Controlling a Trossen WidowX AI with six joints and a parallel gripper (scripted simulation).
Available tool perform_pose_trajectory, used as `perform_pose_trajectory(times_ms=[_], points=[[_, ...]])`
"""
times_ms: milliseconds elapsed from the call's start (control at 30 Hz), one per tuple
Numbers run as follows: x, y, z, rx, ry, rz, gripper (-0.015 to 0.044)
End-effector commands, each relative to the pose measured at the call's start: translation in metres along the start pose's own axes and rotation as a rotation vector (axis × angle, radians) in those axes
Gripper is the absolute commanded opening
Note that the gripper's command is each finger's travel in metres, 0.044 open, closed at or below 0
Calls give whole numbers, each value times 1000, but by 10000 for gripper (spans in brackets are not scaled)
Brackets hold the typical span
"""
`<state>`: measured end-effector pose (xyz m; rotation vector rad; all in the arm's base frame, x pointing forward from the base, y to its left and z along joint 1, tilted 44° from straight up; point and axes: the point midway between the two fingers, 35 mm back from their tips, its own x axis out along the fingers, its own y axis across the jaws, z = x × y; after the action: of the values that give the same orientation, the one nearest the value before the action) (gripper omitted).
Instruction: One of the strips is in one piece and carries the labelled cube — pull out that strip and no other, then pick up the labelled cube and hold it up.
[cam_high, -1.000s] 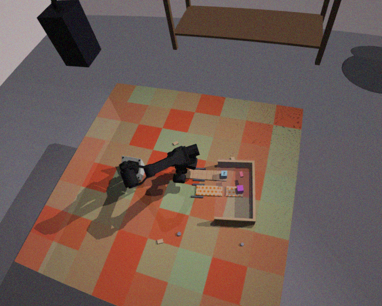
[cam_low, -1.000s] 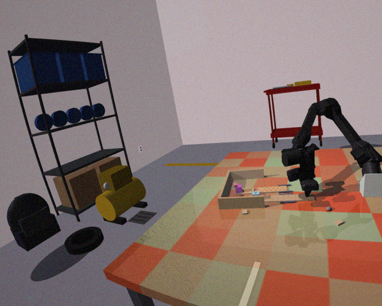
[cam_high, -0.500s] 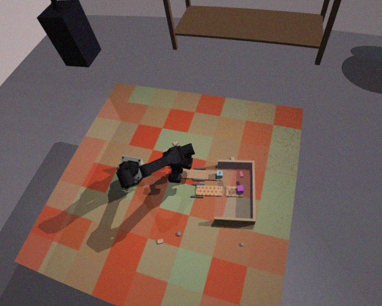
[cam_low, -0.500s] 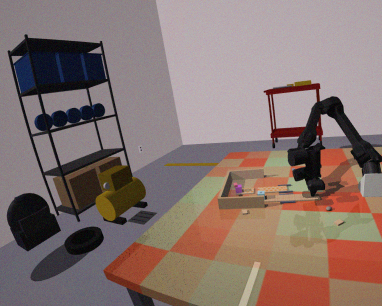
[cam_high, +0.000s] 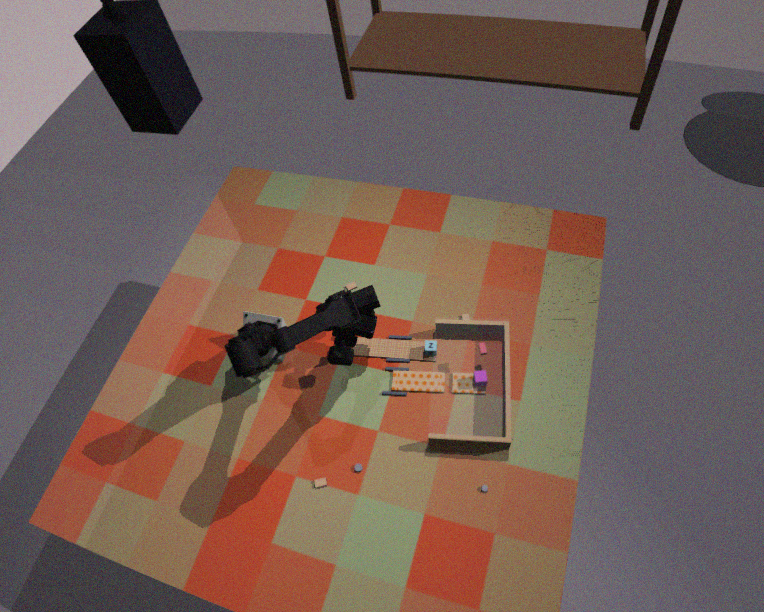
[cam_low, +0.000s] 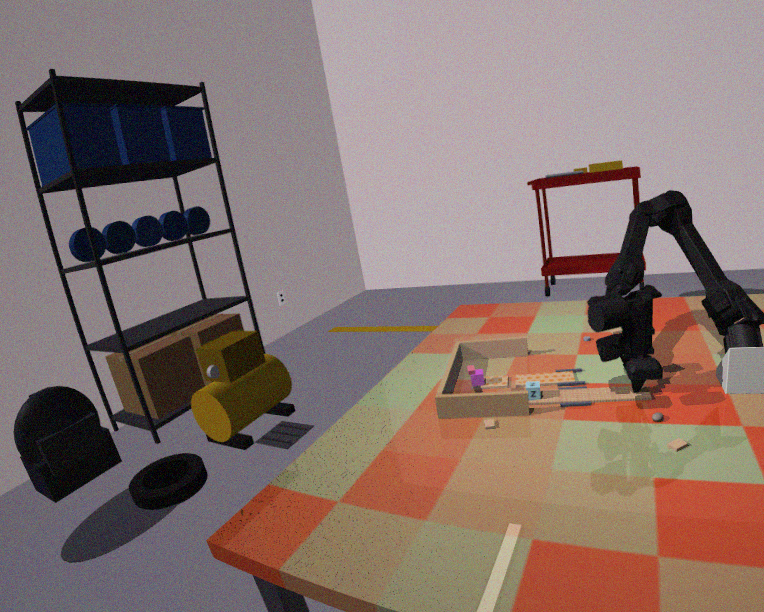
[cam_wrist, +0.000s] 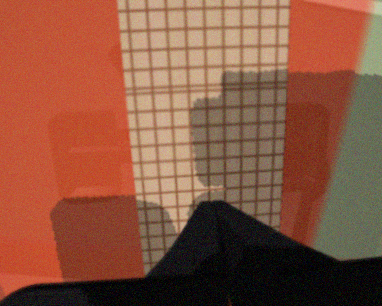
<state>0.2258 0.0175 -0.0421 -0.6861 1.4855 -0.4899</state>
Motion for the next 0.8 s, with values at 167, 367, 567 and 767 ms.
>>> perform_pose_trajectory(times_ms=[167,367,567,767], points=[[4,-1,-20,-6,22,-1,0],[3,-1,-29,-6,23,-1,0],[3,-1,-38,-7,23,-1,0],[3,-2,-47,-7,23,-1,0]])
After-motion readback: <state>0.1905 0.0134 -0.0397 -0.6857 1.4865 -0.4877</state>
